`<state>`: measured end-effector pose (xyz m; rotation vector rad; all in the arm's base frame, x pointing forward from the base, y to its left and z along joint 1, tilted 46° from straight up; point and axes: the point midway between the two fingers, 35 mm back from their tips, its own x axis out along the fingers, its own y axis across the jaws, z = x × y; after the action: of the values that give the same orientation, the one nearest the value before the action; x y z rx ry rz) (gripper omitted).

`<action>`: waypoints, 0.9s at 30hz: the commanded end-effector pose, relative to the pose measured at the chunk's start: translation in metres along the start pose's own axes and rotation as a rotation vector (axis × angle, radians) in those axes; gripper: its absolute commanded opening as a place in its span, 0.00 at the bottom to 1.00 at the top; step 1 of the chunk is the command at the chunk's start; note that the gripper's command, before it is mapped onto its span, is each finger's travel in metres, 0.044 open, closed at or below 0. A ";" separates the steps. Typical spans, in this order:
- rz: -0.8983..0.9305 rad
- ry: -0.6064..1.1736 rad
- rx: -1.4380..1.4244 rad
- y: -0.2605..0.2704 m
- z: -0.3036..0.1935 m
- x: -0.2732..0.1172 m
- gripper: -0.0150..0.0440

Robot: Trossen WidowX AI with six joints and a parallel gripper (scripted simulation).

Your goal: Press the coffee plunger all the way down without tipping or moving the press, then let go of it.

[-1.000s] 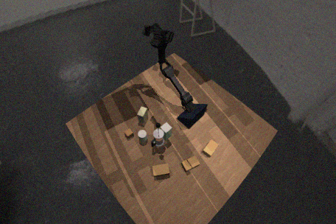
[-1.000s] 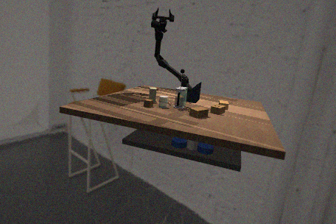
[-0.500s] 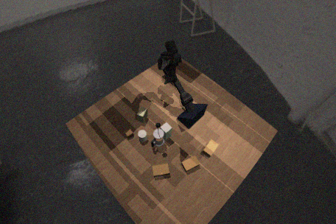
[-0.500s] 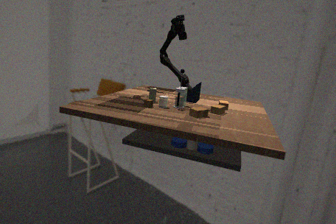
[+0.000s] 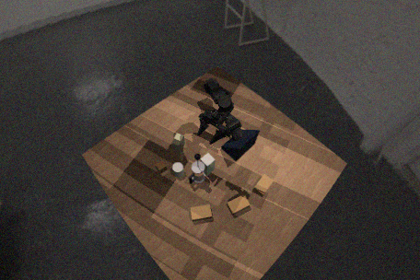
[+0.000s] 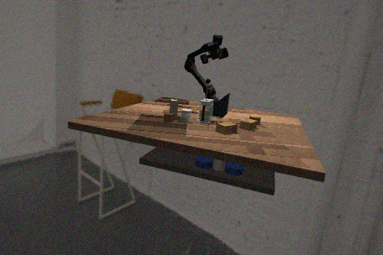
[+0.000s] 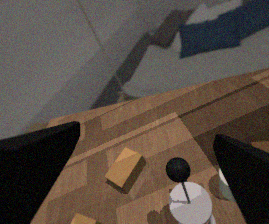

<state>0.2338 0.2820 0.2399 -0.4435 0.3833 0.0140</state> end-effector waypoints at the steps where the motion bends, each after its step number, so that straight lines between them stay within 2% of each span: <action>1: -0.130 0.064 -0.344 -0.016 -0.036 0.026 1.00; 12: -0.139 0.061 -0.339 -0.038 -0.083 0.053 1.00; 27: -0.139 0.064 -0.336 -0.040 -0.084 0.069 1.00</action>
<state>0.2674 0.2082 0.1634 -0.8030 0.4112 -0.0731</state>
